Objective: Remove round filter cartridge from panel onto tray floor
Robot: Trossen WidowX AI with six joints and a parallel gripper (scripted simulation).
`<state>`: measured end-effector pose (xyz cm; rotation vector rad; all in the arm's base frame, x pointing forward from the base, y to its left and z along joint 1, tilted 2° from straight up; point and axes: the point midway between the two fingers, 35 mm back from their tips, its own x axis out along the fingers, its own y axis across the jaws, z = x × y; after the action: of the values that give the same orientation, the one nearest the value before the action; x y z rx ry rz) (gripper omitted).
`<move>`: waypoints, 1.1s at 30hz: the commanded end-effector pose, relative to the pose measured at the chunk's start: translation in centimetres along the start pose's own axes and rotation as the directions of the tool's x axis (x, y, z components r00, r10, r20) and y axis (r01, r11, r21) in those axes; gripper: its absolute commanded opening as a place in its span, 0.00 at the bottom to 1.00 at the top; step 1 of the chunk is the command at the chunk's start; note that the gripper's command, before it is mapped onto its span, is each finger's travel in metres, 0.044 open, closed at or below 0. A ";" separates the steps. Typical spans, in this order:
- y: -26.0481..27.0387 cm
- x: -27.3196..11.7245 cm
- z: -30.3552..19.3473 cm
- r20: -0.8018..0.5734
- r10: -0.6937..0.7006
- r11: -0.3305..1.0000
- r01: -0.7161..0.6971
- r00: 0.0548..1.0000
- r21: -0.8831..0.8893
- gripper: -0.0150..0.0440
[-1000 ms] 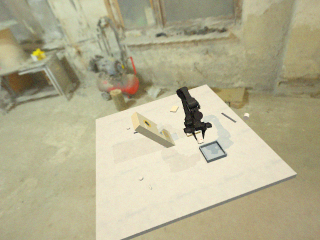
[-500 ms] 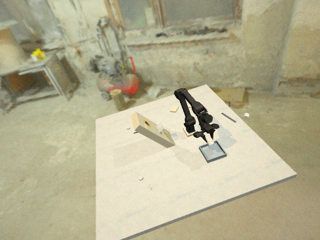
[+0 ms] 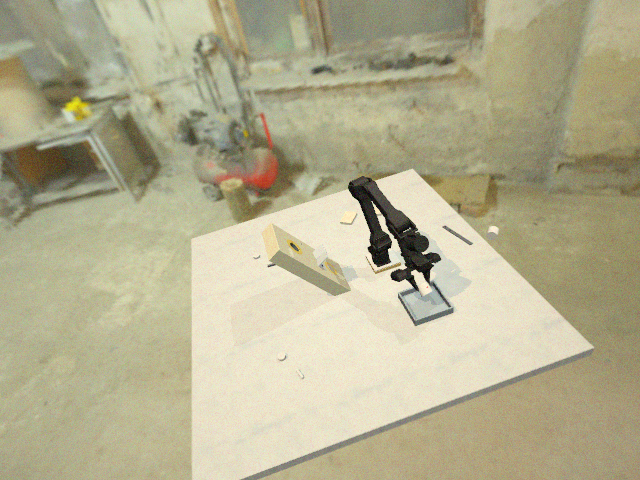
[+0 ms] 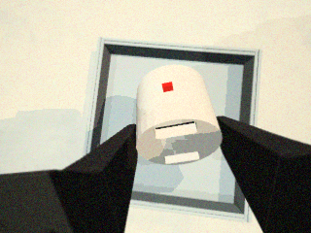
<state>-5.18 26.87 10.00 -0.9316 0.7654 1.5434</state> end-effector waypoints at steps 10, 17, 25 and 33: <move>0.1 4.2 -2.6 0.006 0.004 1.000 -0.004 1.000 -0.007 0.25; 0.0 3.9 -2.7 -0.009 0.000 1.000 0.000 1.000 -0.002 0.48; 0.0 3.9 -2.7 -0.009 0.000 1.000 0.000 1.000 -0.002 0.83; 0.0 3.7 -2.5 -0.009 0.000 1.000 0.000 1.000 -0.002 1.00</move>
<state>-5.04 26.39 5.32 -0.9405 0.7714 1.5411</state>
